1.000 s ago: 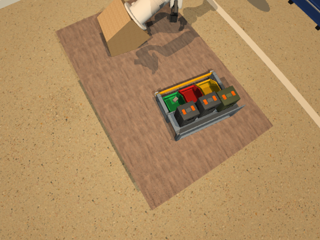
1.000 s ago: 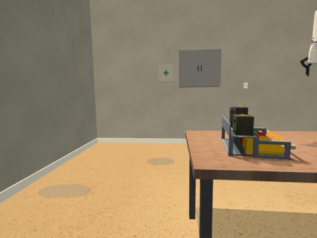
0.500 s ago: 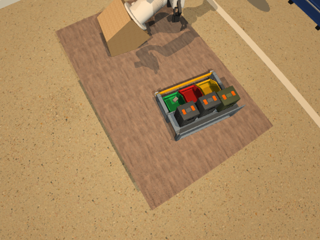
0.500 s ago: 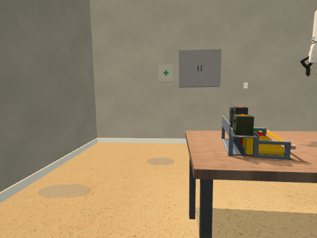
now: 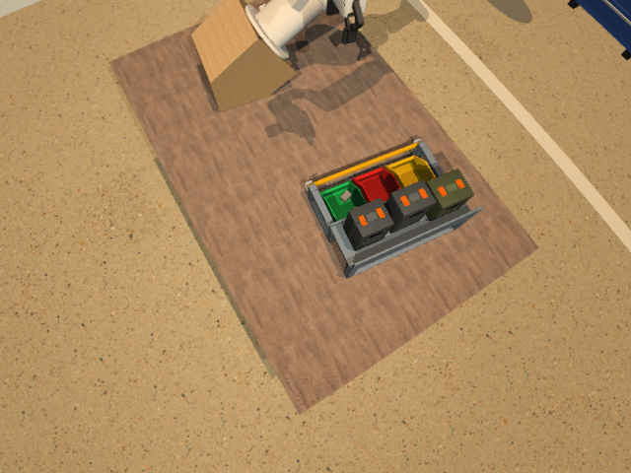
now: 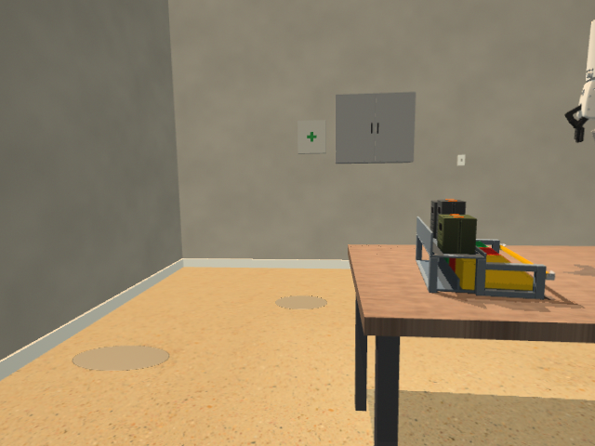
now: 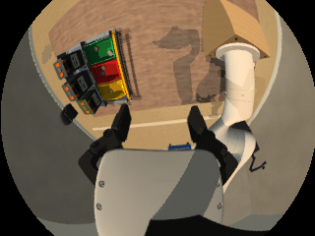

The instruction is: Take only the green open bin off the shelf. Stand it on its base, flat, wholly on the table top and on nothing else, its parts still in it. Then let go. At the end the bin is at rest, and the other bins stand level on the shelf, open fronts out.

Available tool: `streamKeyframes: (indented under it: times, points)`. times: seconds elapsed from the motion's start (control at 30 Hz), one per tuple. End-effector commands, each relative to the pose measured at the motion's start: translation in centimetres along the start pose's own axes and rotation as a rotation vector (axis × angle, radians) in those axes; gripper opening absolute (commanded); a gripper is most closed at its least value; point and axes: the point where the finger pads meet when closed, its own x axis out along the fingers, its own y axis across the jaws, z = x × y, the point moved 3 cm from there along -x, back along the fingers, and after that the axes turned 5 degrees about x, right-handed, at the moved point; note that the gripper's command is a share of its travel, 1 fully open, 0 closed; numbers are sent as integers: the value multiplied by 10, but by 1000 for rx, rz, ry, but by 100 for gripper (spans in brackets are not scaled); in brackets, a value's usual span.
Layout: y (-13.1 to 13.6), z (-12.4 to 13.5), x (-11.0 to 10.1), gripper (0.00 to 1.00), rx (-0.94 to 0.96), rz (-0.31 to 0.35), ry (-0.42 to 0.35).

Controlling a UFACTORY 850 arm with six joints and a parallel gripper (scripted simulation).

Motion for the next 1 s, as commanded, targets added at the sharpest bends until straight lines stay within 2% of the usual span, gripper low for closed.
streamKeyframes:
  times: [0.0,0.33,0.5,0.9,0.97]
  points:
    - [0,0,-1,100,-69,-2,0]
    - [0,0,-1,100,-69,-2,0]
    - [-48,16,-1,100,-69,-2,0]
    - [-48,16,-1,100,-69,-2,0]
    - [-66,22,-1,100,-69,-2,0]
